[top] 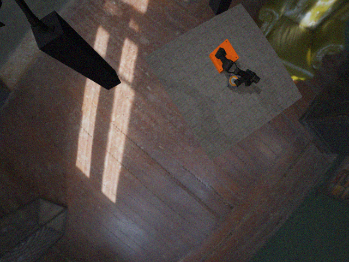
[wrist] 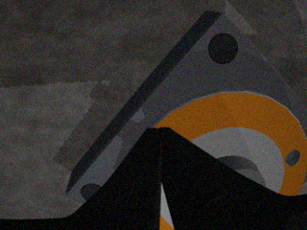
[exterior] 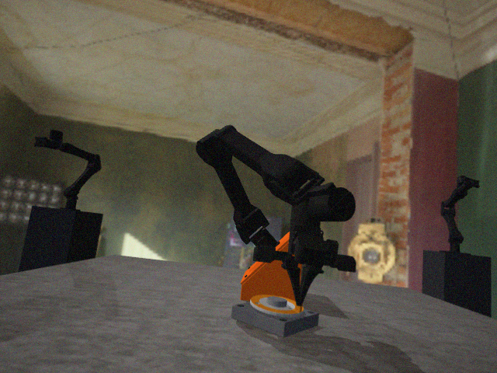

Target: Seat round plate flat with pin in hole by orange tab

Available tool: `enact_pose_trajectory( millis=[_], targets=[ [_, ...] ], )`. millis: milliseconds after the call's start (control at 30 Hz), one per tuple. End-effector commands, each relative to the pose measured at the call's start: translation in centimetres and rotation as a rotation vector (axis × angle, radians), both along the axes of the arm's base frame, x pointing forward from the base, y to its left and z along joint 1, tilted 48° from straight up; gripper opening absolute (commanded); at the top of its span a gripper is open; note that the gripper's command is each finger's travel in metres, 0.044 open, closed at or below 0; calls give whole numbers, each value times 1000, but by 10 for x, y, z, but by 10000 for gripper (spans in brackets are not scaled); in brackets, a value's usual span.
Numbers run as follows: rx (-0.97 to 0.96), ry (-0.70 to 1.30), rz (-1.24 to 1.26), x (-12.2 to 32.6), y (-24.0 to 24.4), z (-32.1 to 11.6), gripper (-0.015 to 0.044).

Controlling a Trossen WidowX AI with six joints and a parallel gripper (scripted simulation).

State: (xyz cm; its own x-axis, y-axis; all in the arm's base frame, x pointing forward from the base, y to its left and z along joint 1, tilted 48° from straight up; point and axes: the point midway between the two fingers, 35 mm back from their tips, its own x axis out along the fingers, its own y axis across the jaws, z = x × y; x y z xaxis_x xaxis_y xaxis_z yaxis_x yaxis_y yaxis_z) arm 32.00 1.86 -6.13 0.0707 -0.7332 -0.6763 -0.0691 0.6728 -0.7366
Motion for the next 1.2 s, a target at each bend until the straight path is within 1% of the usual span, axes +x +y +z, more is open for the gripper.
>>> enact_pose_trajectory(
  millis=[0, 1167],
  targets=[
    [-4, 19, -8, -8, -2, -5, 0],
    [-3, 19, -7, -25, 4, -9, 0]
  ],
)
